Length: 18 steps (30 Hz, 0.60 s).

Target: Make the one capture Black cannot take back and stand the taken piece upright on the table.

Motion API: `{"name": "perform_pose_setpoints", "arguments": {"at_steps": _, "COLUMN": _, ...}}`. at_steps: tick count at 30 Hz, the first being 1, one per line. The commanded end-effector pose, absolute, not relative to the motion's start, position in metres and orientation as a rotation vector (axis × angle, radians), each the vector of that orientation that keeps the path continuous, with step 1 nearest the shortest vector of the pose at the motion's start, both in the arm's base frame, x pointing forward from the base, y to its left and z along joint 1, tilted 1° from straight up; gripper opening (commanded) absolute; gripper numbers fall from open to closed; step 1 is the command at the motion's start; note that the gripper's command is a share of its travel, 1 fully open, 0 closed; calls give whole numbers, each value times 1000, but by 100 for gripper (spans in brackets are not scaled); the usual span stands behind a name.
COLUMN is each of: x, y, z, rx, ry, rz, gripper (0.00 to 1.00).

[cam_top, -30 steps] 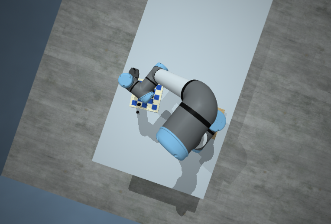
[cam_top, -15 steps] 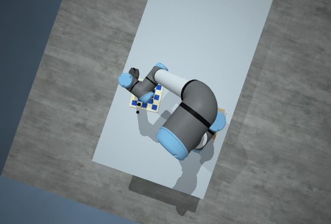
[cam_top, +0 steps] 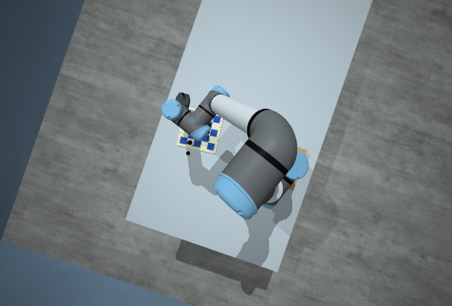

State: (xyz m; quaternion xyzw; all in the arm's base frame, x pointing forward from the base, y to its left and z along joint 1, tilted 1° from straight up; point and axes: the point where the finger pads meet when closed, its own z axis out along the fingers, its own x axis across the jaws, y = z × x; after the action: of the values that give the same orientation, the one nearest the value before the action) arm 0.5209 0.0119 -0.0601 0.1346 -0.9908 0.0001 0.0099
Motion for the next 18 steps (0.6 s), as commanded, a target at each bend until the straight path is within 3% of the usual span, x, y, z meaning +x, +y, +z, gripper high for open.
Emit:
{"name": "perform_pose_setpoints", "arguments": {"at_steps": 1, "x": 521, "y": 12, "z": -58, "rx": 421, "ry": -3095, "rz": 1, "gripper": 79}}
{"name": "perform_pose_setpoints", "arguments": {"at_steps": 18, "x": 523, "y": 12, "z": 5, "rx": 421, "ry": -3095, "rz": 1, "gripper": 79}}
